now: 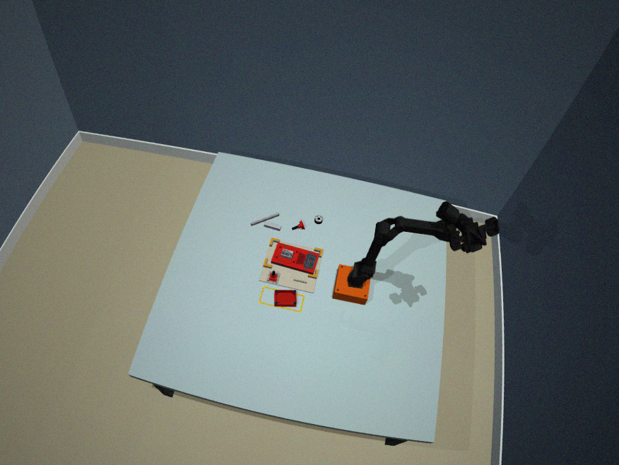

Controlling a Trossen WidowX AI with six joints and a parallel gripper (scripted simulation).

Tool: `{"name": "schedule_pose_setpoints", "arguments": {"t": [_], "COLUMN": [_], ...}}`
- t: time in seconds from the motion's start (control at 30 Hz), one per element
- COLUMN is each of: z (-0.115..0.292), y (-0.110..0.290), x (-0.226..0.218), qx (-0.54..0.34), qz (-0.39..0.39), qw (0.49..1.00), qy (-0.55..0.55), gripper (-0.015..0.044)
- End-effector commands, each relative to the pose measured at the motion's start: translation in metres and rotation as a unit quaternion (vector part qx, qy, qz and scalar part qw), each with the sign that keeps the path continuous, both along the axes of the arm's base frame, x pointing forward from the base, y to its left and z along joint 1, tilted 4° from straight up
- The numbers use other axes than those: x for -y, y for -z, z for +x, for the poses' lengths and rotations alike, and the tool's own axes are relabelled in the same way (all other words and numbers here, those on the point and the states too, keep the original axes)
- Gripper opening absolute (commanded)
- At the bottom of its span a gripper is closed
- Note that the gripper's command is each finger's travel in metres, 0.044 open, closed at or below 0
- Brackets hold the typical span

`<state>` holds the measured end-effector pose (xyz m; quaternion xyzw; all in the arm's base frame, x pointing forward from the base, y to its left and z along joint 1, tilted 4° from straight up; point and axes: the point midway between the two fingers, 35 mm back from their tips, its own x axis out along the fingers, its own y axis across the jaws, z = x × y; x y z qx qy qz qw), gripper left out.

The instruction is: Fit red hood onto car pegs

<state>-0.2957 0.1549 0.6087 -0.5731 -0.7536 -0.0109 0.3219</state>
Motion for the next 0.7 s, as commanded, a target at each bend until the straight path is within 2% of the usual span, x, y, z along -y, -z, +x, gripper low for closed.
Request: {"name": "schedule_pose_setpoints", "arguments": {"t": [0.0, 0.03, 0.1, 0.27, 0.57, 0.6, 0.67], "z": [0.0, 0.0, 0.0, 0.007, 0.046, 0.051, 0.063], "y": [0.0, 0.0, 0.002, 0.021, 0.055, 0.059, 0.067], "x": [0.0, 0.0, -0.005, -0.046, -0.118, -0.126, -0.14], "qx": [0.0, 0.0, 0.014, 0.12, 0.29, 0.307, 0.342], "qz": [0.0, 0.0, 0.003, 0.016, 0.008, 0.005, -0.002], "qw": [1.0, 1.0, 1.0, 0.987, 0.922, 0.911, 0.889], "qy": [0.0, 0.0, 0.013, 0.103, 0.258, 0.274, 0.303], "gripper": [0.0, 0.0, 0.0053, 0.0184, 0.042, 0.044, 0.044]}}
